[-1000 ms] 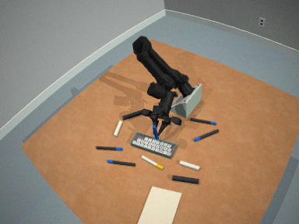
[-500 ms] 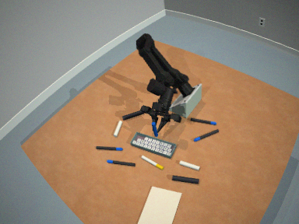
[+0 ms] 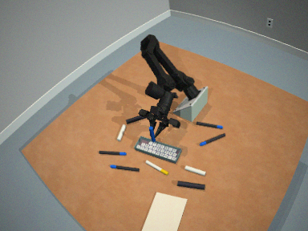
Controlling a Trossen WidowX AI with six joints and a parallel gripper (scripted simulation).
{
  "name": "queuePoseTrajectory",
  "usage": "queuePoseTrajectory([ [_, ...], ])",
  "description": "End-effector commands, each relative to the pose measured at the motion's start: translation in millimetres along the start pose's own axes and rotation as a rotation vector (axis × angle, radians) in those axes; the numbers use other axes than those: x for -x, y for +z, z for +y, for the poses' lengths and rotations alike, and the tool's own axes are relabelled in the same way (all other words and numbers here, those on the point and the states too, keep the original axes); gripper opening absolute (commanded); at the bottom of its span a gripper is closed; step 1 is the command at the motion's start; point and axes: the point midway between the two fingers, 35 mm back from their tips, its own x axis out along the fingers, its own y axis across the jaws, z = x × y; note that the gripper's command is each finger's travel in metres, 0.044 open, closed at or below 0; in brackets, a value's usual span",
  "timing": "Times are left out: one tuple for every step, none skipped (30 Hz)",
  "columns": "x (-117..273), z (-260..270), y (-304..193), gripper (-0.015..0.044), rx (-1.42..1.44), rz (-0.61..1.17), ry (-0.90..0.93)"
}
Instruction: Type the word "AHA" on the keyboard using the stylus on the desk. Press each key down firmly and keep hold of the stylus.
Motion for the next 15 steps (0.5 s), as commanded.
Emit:
queuePoseTrajectory([
  [-1.9,-2.2,1.1,0.0,0.009,-0.005,0.003],
  [-2.4,-2.2,0.3,0.0,0.009,-0.005,0.003],
  [-3.1,-2.1,-0.9,0.0,0.009,-0.005,0.003],
  [-4.0,-2.0,-2.5,0.0,0.009,-0.005,0.003],
  [-5.1,-1.9,-4.5,0.0,0.009,-0.005,0.003],
  [-6.5,-1.8,-6.9,0.0,0.009,-0.005,0.003],
  [-7.6,-1.7,-9.2,0.0,0.009,-0.005,0.003],
  [-8.7,-1.6,-11.4,0.0,0.009,-0.005,0.003],
  [-9.7,-1.6,-13.6,0.0,0.01,-0.005,0.003],
  [-10.4,-1.6,-15.3,0.0,0.01,-0.005,0.002],
  [-10.9,-1.5,-16.4,0.0,0.01,-0.005,0.002],
  [-11.0,-1.5,-16.7,0.0,0.01,-0.005,0.002],
  [-11.0,-1.5,-16.7,0.0,0.01,-0.005,0.002],
  [-11.1,-1.5,-17.4,0.0026,0.01,-0.005,0.002],
  [-11.2,-1.4,-18.2,0.0053,0.01,-0.005,0.002],
])
